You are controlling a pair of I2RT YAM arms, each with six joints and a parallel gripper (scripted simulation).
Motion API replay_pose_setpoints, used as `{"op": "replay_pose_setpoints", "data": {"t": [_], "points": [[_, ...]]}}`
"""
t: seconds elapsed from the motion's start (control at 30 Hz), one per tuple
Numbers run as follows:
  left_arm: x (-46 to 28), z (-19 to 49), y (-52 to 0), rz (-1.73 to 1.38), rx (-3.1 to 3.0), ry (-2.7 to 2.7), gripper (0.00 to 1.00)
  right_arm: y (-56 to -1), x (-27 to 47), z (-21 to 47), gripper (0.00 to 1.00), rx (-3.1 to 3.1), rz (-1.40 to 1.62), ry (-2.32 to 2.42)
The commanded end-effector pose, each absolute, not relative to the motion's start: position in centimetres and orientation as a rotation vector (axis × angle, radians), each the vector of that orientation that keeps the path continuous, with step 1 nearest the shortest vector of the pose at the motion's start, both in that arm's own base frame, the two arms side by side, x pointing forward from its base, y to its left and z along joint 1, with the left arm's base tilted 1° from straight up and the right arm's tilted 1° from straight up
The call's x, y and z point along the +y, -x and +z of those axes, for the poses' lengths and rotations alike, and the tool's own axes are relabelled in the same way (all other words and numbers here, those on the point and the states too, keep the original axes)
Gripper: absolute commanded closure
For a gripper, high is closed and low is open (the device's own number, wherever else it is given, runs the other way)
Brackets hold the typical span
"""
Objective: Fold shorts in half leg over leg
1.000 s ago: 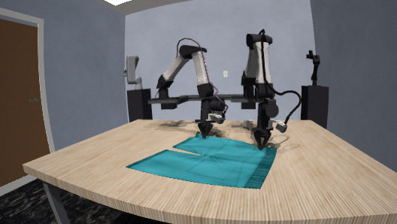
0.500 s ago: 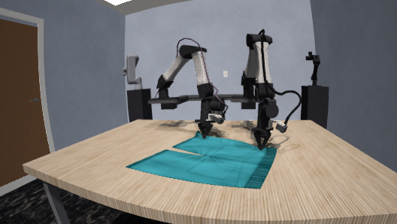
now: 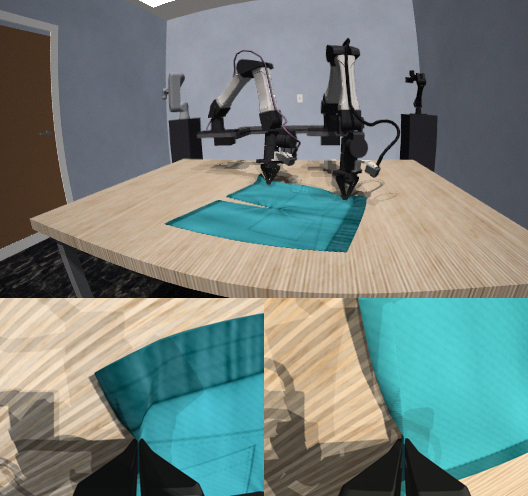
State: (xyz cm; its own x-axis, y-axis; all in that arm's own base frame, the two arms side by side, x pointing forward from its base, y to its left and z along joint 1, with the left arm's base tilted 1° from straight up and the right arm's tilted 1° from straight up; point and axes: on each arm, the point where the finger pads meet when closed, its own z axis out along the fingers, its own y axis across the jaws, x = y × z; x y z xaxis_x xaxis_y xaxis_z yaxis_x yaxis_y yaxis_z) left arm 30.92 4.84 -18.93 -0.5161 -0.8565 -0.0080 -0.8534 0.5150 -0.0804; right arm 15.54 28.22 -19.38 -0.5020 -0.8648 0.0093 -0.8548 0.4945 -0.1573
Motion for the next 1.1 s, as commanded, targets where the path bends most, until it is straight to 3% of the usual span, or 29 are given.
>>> {"op": "replay_pose_setpoints", "data": {"t": [0.0,1.07], "points": [[2.9,-16.9,-34.9,-0.250,2.642,1.445,1.00,-17.2,26.4,-17.9,1.00,2.655,-0.293,1.504],[3.6,-12.8,-37.6,-0.216,2.573,1.470,1.00,-18.4,27.5,-14.1,1.00,2.628,-0.197,1.537]]}}
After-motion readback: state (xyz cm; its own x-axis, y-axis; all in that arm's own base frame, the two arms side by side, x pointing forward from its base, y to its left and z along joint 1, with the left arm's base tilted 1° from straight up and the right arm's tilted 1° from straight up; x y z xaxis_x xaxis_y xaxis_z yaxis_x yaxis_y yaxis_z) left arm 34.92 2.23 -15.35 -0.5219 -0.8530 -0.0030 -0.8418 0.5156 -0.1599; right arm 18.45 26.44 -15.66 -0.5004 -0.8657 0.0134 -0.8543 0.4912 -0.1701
